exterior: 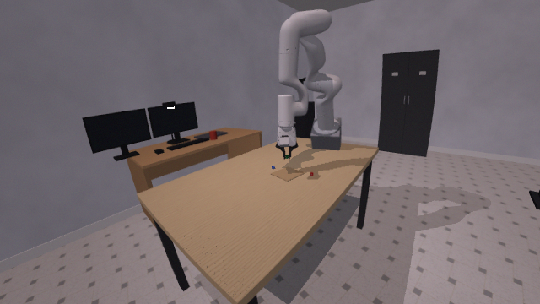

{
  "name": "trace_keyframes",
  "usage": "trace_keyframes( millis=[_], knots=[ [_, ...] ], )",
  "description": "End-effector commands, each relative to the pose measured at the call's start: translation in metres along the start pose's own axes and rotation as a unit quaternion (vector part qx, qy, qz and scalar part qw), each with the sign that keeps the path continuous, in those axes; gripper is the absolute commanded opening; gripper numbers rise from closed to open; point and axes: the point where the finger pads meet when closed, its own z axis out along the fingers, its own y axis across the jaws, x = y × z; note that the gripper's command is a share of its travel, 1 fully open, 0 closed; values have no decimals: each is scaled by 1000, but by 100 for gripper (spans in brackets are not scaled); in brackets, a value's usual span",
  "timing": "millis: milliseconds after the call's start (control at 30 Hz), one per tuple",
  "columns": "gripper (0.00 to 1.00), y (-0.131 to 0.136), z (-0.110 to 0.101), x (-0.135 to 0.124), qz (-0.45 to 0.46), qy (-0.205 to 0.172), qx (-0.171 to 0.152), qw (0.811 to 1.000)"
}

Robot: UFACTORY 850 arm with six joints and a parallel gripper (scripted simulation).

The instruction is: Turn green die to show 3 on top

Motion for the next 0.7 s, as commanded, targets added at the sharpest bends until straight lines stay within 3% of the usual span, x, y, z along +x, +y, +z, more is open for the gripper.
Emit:
trace_keyframes(
  millis=[0, 267, 400, 467, 667],
  knots=[
    [11, 1, 0, 1, 24, -7, 15, 1000],
    [11, -3, 0, 0, 25, 19, 22, 999],
    [11, 1, -1, -1, 25, 70, 14, 997],
    [11, -1, 0, -3, 26, 117, 15, 993],
    [11, 0, 0, -4, 26, 174, 12, 984]
  ],
)
